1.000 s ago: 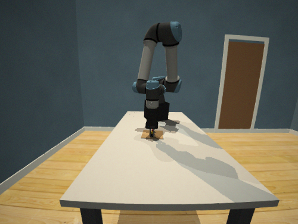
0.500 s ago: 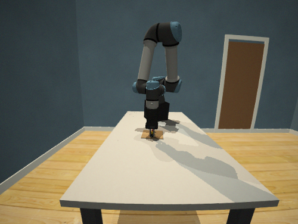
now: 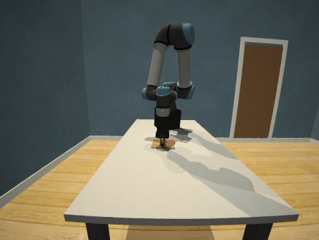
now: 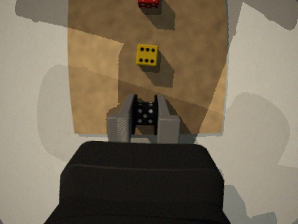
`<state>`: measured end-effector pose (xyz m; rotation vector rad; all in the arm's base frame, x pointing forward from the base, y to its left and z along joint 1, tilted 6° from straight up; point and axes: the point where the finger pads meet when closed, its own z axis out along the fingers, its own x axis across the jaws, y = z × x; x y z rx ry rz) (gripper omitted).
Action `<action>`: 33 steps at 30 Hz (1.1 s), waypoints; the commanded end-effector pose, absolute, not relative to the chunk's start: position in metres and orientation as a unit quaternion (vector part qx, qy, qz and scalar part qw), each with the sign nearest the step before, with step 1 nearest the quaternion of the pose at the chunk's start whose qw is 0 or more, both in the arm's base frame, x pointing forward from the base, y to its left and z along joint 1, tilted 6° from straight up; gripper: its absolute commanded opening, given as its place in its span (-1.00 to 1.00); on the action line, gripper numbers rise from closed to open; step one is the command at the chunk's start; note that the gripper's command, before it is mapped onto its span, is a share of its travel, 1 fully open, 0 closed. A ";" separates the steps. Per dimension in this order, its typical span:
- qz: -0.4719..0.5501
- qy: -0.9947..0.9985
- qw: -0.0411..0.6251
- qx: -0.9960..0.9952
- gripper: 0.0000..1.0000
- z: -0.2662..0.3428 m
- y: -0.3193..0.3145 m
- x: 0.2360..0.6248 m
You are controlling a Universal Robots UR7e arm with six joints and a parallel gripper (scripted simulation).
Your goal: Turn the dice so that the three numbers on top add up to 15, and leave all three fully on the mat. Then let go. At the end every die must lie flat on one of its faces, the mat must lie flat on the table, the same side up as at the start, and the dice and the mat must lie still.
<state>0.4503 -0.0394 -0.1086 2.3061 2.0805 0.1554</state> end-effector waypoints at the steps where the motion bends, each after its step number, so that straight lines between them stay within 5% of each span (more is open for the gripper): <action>1: 0.051 0.670 0.018 0.741 -0.32 -0.108 -0.040 0.453; 11: 0.051 0.670 0.018 0.741 -0.32 -0.108 -0.040 0.453; 24: 0.051 0.670 0.018 0.741 0.27 -0.108 -0.040 0.453; 33: 0.051 0.670 0.018 0.741 0.27 -0.108 -0.040 0.453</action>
